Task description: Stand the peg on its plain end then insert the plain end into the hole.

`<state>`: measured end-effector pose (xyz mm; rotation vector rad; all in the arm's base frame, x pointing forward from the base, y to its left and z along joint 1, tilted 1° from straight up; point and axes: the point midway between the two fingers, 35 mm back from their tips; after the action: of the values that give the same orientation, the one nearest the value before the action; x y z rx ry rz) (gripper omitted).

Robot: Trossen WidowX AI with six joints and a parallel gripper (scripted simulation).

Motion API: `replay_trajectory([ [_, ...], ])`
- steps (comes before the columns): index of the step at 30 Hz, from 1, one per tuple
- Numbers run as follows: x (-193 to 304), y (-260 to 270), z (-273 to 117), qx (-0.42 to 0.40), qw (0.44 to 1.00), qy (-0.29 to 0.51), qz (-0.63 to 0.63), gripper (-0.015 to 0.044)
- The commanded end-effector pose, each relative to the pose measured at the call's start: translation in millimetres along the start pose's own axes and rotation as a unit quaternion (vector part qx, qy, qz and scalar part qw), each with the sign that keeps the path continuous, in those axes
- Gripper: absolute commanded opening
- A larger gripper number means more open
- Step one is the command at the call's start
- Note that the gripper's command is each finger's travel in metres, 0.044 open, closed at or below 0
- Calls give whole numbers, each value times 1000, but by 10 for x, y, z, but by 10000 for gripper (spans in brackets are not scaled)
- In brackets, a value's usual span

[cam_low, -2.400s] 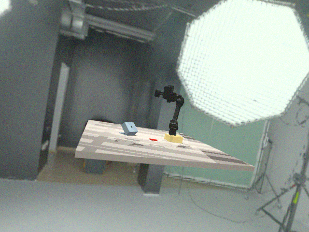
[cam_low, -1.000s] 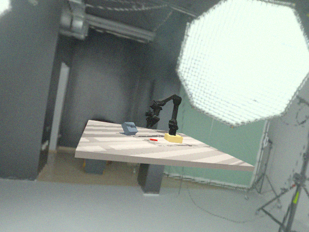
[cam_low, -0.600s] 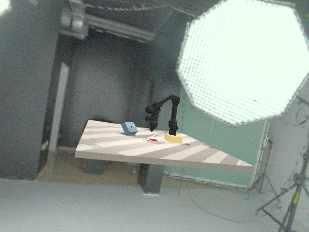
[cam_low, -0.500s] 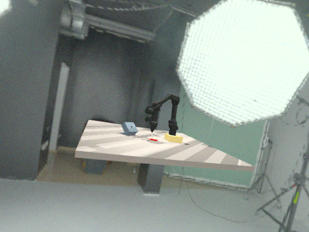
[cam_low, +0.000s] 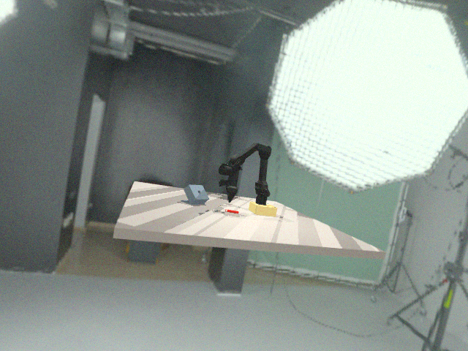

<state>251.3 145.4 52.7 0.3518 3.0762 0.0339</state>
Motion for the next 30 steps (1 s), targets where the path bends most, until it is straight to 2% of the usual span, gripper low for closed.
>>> replay_trajectory([
  [1, 5, -15, 78, 4, 1000, 1, 3, 440],
  [30, 17, -29, 542, 4, 1000, 1, 2, 440],
])
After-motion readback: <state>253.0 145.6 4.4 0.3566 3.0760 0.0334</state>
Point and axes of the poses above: the point midway between the two fingers, 35 mm back from their tips, its own z axis out along the fingers, its own y axis across the jaws, x = y × z, and after that the axes turned 7 degrees about z, right-handed
